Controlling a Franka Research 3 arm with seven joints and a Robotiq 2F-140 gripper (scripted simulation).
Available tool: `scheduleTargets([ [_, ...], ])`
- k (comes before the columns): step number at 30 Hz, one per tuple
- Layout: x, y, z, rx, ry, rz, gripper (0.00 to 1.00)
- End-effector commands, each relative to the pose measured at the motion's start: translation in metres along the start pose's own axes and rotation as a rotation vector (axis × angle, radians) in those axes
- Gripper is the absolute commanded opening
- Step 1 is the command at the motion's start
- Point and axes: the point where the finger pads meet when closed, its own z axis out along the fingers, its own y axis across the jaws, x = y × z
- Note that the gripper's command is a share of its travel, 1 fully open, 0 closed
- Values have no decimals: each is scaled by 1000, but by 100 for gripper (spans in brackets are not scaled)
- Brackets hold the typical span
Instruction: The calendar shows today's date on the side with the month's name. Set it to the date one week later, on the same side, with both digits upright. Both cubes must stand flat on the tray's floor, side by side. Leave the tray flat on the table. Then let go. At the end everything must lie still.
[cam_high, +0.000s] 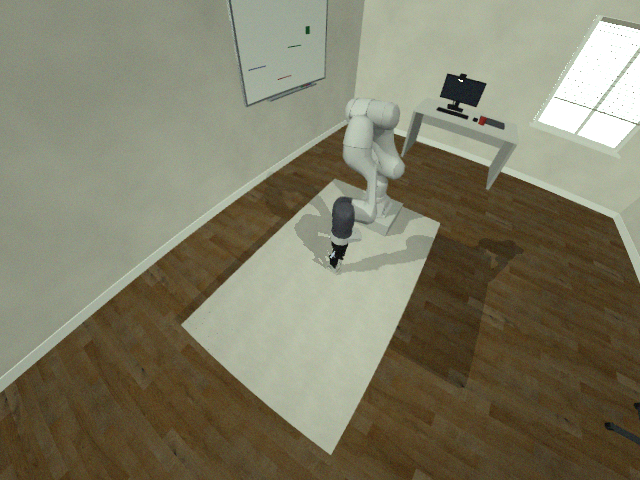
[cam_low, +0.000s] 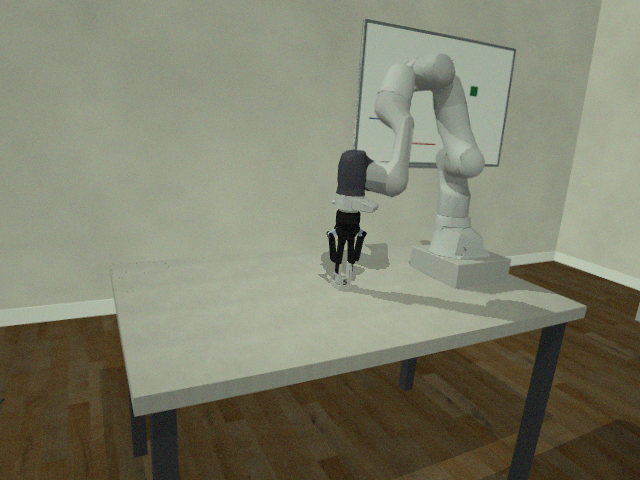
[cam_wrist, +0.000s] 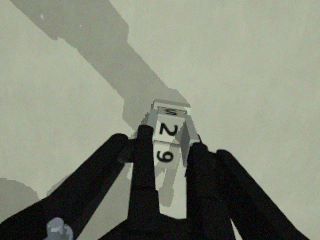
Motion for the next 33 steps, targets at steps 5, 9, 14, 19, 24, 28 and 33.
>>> scheduleTargets([
  [5,0,2,0,-4,0,3,16],
  [9,0,2,0,-4,0,3,16],
  [14,0,2,-2,-4,0,3,16],
  [19,0,2,-22,-4,0,3,16],
  [24,0,2,-50,-4,0,3,16],
  [28,0,2,-72,-4,0,3,16],
  [33,0,1,-97,-4,0,3,16],
])
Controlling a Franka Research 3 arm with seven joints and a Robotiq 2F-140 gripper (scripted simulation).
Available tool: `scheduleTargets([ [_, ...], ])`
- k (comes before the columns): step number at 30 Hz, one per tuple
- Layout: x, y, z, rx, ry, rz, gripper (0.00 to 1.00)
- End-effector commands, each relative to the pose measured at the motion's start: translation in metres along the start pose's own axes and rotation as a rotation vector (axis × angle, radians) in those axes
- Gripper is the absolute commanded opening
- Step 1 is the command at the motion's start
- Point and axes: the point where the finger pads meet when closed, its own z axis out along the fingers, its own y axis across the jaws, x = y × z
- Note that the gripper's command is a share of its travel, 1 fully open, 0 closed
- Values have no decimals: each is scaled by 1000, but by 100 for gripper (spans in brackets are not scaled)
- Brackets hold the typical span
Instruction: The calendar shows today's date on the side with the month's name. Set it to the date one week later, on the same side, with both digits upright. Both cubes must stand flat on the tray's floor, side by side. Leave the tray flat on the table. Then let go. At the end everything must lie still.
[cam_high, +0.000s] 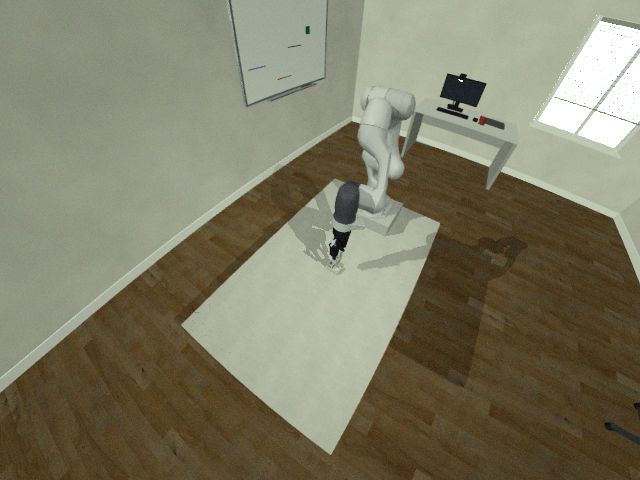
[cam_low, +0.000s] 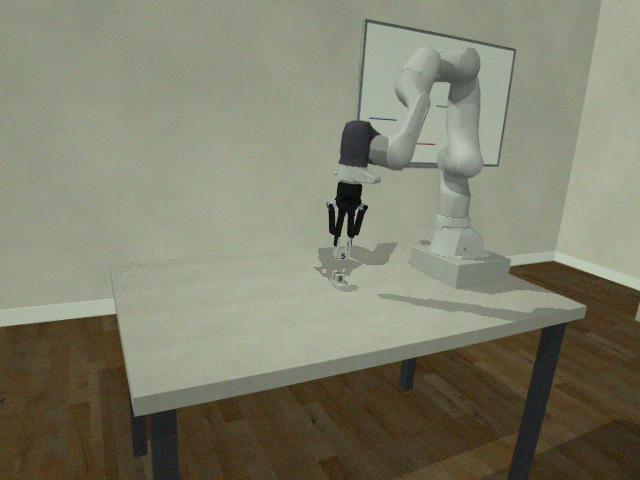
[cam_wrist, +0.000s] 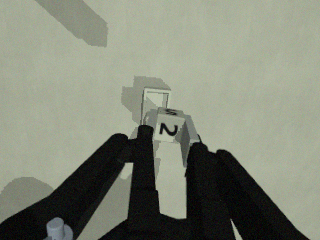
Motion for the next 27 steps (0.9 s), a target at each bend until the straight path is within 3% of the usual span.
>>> scheduleTargets([
  [1,-3,-11,-10,41,7,-51,16],
  [15,-3,-11,-12,41,7,-38,16],
  [21,-12,-9,-11,42,2,185,16],
  [27,-16,-9,-11,42,0,293,16],
])
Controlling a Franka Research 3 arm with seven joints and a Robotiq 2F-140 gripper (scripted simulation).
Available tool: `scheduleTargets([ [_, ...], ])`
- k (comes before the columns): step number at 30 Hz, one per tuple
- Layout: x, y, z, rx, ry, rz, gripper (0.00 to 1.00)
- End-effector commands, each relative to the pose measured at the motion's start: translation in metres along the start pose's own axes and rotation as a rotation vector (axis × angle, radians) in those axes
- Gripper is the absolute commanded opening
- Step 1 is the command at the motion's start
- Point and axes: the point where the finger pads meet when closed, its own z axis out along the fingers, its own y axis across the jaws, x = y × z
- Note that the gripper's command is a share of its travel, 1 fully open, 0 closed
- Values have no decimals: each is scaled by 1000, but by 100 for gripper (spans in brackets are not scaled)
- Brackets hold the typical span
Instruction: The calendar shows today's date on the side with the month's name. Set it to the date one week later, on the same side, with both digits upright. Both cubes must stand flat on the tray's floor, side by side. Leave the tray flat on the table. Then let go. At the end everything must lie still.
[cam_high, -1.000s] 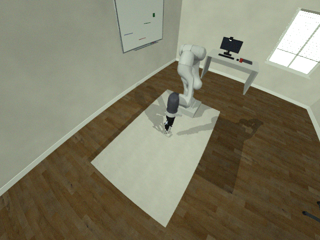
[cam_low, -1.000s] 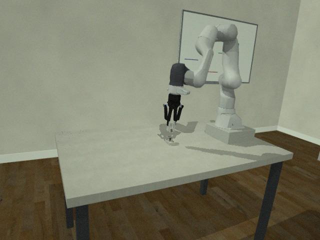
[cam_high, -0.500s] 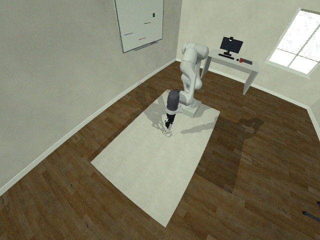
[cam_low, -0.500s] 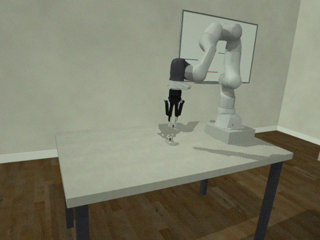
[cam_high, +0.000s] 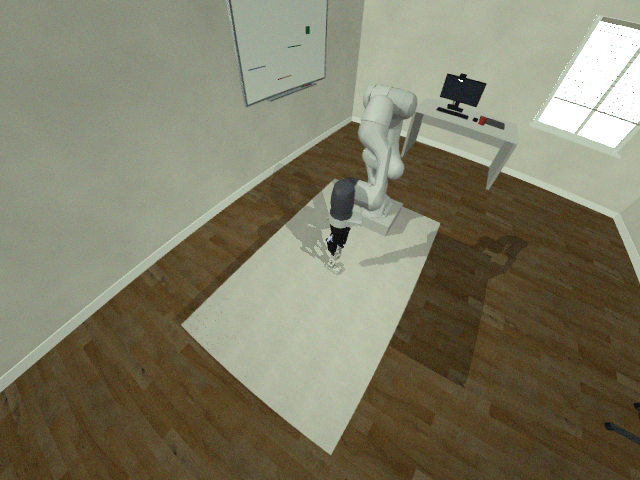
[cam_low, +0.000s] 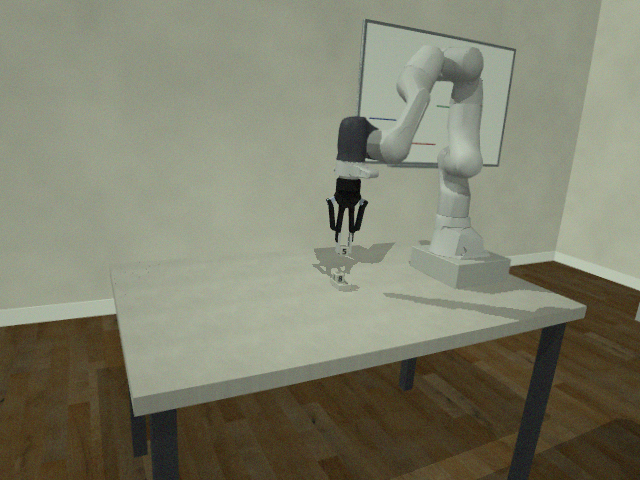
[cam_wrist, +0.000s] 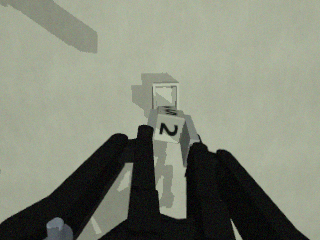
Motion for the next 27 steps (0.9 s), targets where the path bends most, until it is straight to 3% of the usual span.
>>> scheduleTargets([
  [1,-4,1,0,-2,-11,174,16],
  [27,-20,5,1,-5,-10,605,16],
])
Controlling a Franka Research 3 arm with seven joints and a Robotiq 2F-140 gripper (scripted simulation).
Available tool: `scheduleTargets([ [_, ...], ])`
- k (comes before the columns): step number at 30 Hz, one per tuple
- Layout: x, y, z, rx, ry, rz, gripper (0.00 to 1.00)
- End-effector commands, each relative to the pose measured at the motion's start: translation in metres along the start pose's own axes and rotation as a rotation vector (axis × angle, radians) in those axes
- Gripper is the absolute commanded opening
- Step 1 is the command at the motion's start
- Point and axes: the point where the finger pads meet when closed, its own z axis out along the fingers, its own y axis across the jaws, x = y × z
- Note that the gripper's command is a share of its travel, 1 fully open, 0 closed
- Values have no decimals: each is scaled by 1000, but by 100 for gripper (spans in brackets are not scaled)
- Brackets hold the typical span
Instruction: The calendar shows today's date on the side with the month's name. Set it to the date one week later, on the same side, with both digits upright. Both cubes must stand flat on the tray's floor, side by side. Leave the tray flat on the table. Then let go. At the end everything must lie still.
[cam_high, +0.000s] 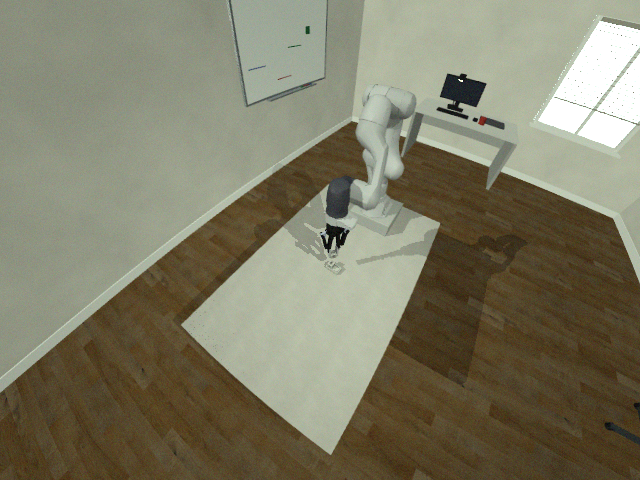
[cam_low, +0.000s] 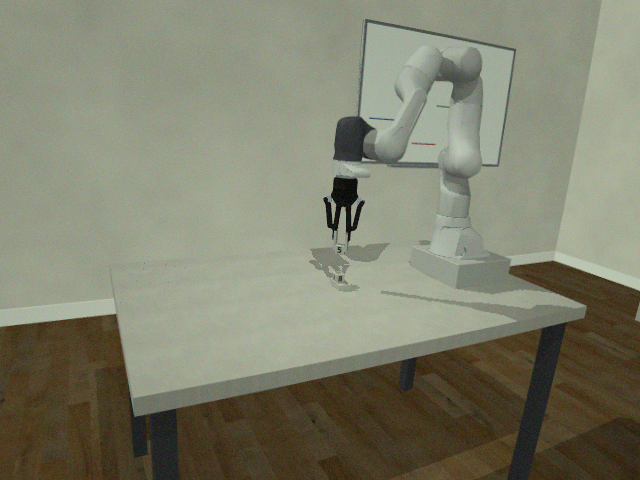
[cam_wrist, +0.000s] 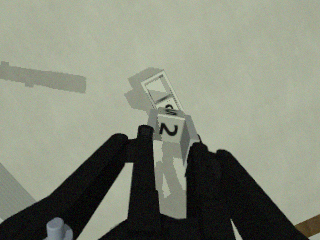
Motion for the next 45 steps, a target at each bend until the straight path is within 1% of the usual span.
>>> scheduleTargets([
  [1,-3,2,1,-9,-13,173,16],
  [4,-5,3,1,-9,-13,223,16],
  [6,-5,3,1,-9,-13,223,16],
  [7,-6,4,1,-10,-13,268,16],
  [21,-13,10,1,-11,-11,501,16],
  [23,-13,10,1,-11,-11,501,16],
  [24,-14,11,2,-11,-11,546,16],
  [38,-22,17,2,-13,-10,780,16],
  [40,-22,17,2,-13,-10,780,16],
  [41,-23,18,2,-13,-10,826,16],
  [45,-25,19,2,-13,-9,893,16],
])
